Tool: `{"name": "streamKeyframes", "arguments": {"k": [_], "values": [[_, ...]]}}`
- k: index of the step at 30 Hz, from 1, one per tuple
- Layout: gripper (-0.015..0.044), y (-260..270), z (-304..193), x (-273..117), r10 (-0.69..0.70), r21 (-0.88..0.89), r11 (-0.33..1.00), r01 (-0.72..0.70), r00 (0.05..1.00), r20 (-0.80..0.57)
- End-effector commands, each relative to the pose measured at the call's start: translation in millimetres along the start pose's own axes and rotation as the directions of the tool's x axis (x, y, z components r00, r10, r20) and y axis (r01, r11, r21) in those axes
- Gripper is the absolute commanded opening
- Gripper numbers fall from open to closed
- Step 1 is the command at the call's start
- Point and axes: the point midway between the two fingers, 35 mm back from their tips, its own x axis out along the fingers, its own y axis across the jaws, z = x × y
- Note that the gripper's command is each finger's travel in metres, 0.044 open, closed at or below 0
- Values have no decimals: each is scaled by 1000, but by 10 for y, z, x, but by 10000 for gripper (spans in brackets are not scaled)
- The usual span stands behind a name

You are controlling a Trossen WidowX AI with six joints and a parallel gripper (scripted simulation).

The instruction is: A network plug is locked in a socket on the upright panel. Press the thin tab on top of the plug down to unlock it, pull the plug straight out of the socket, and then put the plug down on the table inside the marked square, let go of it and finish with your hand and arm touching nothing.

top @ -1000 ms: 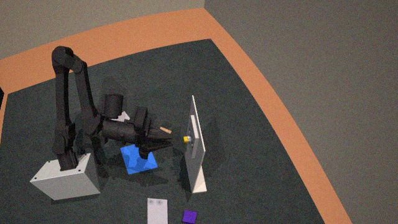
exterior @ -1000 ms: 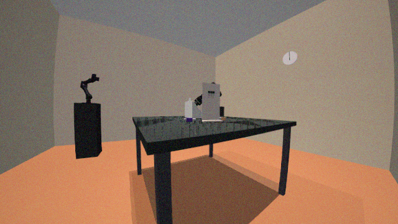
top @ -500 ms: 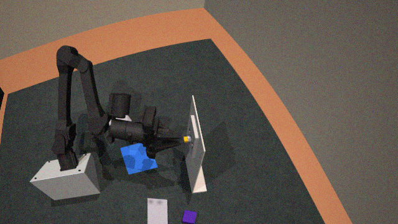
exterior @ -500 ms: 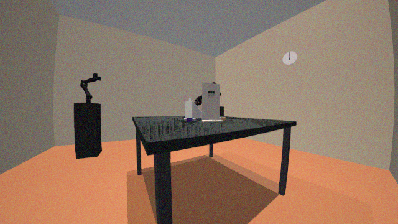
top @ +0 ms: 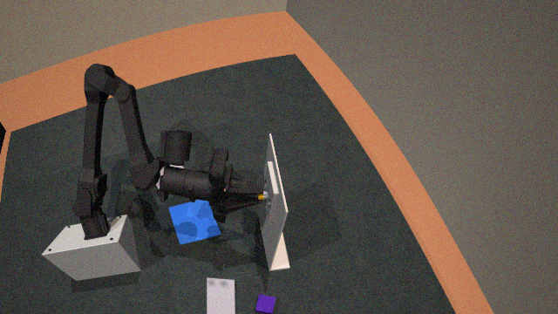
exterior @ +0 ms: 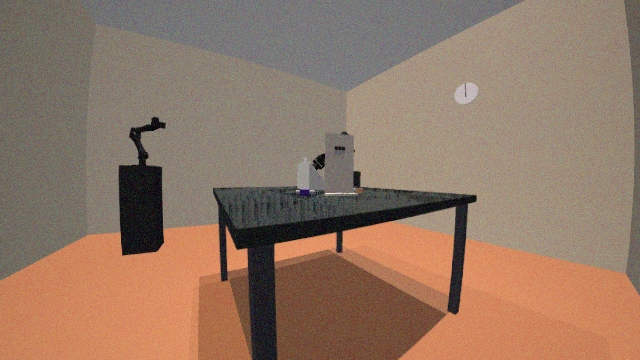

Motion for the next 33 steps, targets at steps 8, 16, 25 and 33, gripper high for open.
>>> {"name": "streamKeyframes", "arguments": {"k": [8, 16, 25, 33], "values": [[83, -15, 16, 28, -5, 3, 1000, 5, 1000, 1], [29, -15, 16, 28, -5, 3, 1000, 5, 1000, 1], [0, -14, 11, 16, -5, 3, 1000, 5, 1000, 1], [0, -13, -2, -31, -5, 3, 1000, 5, 1000, 1]]}}
